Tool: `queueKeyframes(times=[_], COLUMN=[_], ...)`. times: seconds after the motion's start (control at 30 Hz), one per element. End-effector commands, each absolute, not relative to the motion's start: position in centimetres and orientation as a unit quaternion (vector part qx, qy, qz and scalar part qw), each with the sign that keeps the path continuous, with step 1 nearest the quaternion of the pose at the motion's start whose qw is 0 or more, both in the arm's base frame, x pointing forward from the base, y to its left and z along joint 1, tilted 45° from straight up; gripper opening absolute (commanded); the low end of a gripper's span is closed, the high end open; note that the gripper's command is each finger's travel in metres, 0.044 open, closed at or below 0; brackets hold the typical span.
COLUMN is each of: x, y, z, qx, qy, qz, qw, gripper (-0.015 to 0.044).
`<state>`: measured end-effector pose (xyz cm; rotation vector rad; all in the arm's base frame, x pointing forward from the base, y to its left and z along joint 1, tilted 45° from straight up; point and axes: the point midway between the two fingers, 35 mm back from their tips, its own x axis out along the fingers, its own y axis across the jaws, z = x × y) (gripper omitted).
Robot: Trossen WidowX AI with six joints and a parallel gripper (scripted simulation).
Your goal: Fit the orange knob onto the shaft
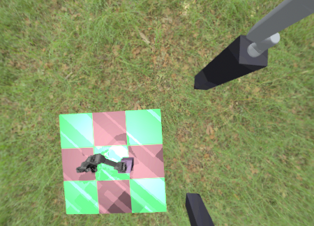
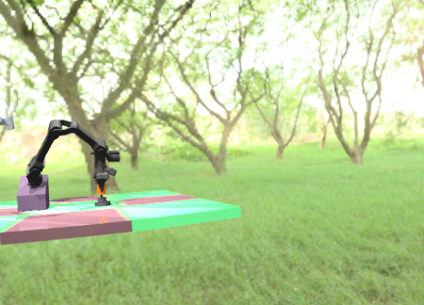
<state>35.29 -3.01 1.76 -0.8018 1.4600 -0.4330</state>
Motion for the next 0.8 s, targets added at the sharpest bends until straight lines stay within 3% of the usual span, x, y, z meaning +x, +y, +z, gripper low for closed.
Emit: queueKeyframes(times=[0.0, 0.77], x=[35.23, 35.38], y=[-2.85, -3.06], z=[1.7, 1.61], qx=[-0.354, -0.354], qy=[0.642, 0.642], qz=[-0.19, -0.19], qw=[0.653, 0.653], gripper=[0.0, 0.0])
